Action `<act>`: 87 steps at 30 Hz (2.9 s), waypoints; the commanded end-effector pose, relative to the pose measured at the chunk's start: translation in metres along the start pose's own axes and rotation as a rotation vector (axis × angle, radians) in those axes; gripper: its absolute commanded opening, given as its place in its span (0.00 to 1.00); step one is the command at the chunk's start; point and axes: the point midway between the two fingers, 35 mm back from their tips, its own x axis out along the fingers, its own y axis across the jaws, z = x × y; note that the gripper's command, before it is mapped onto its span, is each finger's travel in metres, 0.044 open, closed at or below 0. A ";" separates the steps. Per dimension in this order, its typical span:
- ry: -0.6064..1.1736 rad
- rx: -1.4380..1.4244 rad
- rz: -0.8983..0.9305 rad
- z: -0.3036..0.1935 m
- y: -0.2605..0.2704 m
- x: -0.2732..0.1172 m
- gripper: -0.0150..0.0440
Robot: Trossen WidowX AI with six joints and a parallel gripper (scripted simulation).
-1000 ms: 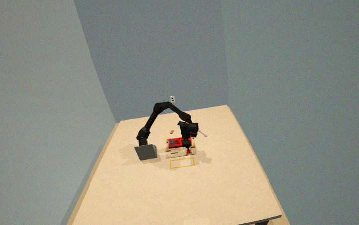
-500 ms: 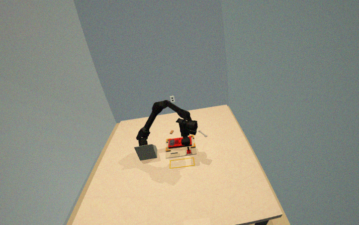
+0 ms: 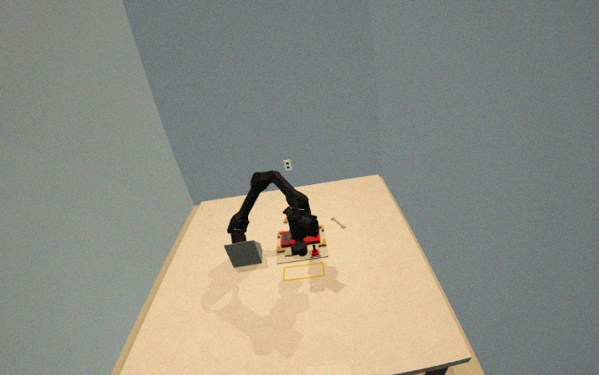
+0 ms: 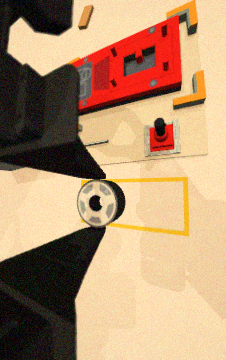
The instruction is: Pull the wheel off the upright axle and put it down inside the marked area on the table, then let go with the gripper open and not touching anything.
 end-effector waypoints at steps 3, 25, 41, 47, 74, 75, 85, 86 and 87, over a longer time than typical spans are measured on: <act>0.008 -0.003 0.004 -0.014 -0.016 0.002 0.25; 0.007 -0.004 0.006 -0.012 -0.016 0.082 0.25; 0.014 -0.011 0.006 -0.014 -0.014 0.103 0.52; 0.014 -0.010 0.005 -0.014 -0.014 0.096 0.76; 0.013 0.002 0.005 -0.096 0.018 -0.003 1.00; 0.013 0.002 0.005 -0.096 0.018 -0.003 1.00; 0.013 0.002 0.005 -0.096 0.018 -0.003 1.00; 0.013 0.002 0.005 -0.096 0.018 -0.003 1.00; 0.013 0.002 0.005 -0.096 0.018 -0.003 1.00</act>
